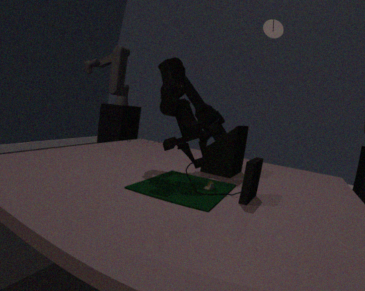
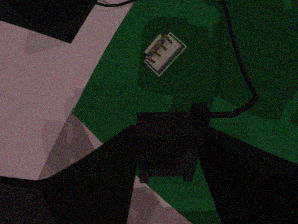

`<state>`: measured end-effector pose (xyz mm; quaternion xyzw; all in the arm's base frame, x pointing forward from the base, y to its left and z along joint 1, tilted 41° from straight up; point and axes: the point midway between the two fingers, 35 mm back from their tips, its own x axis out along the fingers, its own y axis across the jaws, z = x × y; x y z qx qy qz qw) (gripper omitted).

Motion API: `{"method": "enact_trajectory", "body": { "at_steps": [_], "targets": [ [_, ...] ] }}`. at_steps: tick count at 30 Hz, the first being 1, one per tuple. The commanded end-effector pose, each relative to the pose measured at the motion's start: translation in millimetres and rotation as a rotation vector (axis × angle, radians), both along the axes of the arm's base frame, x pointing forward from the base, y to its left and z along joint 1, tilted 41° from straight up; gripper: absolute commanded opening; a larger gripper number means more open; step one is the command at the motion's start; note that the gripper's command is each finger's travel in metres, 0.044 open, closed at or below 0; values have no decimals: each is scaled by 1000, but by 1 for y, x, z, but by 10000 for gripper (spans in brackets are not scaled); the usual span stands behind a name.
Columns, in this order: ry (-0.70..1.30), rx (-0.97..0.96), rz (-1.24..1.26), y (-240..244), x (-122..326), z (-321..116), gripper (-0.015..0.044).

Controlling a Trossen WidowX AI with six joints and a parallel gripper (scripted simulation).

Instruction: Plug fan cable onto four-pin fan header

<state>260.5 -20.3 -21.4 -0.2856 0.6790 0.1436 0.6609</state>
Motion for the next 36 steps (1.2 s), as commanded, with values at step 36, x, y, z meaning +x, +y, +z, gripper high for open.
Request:
{"method": "enact_trajectory", "body": {
  "at_steps": [36],
  "targets": [
    [-356, 342, 154, -8, 3, -1, 0]
  ]
}}
